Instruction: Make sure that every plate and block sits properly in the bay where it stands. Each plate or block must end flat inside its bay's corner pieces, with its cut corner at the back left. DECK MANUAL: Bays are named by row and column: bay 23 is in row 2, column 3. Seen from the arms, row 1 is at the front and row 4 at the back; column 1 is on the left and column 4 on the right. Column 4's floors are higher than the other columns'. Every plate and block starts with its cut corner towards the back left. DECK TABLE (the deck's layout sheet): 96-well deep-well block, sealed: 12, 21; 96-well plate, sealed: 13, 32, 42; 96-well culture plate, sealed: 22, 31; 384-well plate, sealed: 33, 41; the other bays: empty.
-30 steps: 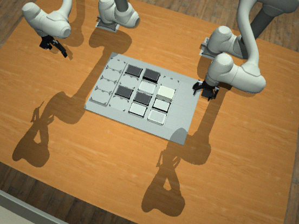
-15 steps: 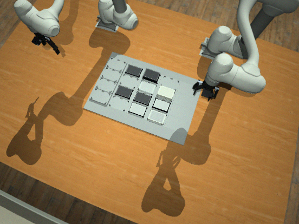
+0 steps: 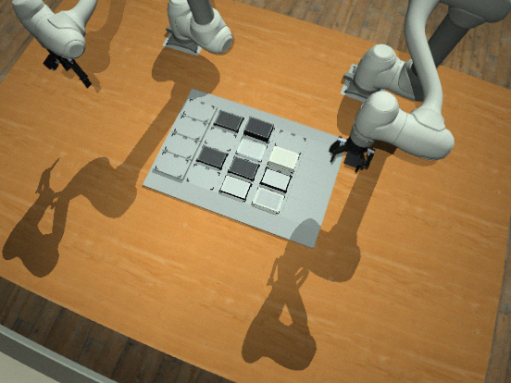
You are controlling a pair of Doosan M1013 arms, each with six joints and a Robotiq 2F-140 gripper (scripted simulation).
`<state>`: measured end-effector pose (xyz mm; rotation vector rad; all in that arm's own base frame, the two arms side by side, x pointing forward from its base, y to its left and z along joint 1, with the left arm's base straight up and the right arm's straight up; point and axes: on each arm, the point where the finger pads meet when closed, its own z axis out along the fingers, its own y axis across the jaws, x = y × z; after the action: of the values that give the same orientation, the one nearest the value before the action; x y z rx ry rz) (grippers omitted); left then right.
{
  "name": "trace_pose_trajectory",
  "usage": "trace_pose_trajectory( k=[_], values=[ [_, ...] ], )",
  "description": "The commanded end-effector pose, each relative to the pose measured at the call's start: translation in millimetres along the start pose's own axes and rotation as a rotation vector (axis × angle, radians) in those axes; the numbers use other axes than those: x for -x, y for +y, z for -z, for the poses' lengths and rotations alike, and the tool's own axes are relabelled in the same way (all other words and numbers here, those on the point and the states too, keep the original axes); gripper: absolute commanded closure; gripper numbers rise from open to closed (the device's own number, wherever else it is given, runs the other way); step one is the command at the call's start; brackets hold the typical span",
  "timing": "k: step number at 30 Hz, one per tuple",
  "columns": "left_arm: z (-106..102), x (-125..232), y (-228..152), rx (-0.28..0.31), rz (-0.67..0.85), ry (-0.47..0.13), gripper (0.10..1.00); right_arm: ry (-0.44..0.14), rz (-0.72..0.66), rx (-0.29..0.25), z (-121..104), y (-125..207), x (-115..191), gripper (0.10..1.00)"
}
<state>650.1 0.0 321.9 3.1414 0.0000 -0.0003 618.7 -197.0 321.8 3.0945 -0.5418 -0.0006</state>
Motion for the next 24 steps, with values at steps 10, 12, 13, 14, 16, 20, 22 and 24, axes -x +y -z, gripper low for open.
trace_pose_trajectory(
  k=[10, 12, 13, 14, 16, 20, 22, 24],
  values=[
    [1, 0, 0, 0.000, 0.000, 0.002, 0.400, 0.002, -0.090, 0.000, 1, 55, 0, 0.098],
    [1, 0, 0, 0.000, 0.000, 0.002, 0.400, 0.002, -0.090, 0.000, 1, 65, 0, 0.098],
    [1, 0, 0, 0.000, 0.000, 0.002, 0.400, 0.002, -0.090, 0.000, 1, 70, 1, 0.098],
    [1, 0, 0, 0.000, 0.000, 0.002, 0.400, 0.002, -0.090, 0.000, 1, 75, 1, 0.098],
    [1, 0, 0, 0.000, 0.000, 0.002, 0.400, 0.002, -0.090, 0.000, 1, 83, 1, 0.098],
    [1, 0, 0, 0.000, 0.000, 0.002, 0.400, 0.002, -0.156, 0.000, 1, 93, 2, 0.098],
    [1, 0, 0, 0.000, 0.000, 0.002, 0.400, 0.002, -0.177, 0.000, 1, 103, 4, 0.098],
    [1, 0, 0, 0.000, 0.000, 0.002, 0.400, 0.002, -0.177, 0.000, 1, 113, 5, 0.098]
  ],
)
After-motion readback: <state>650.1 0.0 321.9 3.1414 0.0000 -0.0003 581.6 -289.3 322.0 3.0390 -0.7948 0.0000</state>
